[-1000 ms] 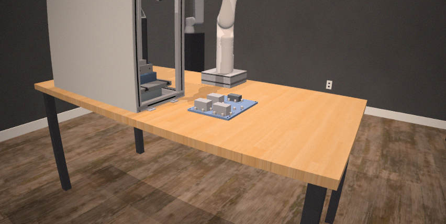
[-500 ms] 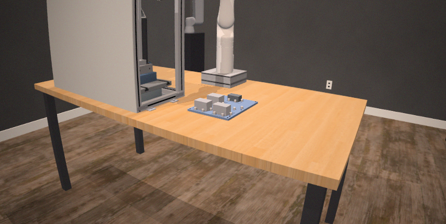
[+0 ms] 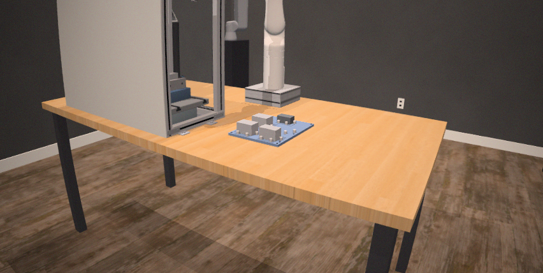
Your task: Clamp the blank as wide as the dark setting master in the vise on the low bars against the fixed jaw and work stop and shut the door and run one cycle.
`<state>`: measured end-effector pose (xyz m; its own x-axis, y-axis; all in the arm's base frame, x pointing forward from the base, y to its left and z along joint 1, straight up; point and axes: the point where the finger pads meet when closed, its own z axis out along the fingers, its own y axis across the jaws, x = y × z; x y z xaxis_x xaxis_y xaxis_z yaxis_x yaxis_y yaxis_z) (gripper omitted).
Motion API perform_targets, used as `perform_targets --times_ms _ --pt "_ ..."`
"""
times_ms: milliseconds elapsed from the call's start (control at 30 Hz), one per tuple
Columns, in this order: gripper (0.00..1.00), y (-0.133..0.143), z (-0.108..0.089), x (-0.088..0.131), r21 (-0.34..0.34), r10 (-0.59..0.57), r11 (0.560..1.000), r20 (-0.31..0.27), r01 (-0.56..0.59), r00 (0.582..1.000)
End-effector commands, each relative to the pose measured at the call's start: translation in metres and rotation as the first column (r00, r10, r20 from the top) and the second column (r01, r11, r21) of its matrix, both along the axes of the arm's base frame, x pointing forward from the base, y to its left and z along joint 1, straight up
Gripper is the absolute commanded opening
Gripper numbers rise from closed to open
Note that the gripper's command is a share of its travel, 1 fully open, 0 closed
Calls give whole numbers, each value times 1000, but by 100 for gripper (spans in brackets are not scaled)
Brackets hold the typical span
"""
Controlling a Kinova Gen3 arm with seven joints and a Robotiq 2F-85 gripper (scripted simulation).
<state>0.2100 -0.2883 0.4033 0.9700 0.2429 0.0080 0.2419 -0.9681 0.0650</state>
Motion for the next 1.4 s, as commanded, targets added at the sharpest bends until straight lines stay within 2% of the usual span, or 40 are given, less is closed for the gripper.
perform_targets --times_ms 0,333,500,900,1067,1367 --pt "10 -5 -4 0 64 -3 998 -19 4 1000" --pt "10 -5 -4 0 64 -3 998 -19 4 1000" --pt "10 -6 -3 0 55 224 973 -20 -223 974" --pt "10 -6 -3 0 55 224 973 -20 -223 974" --pt "10 -6 -3 -1 55 439 898 -20 -438 898" --pt "10 -6 -3 -1 55 439 898 -20 -438 898"
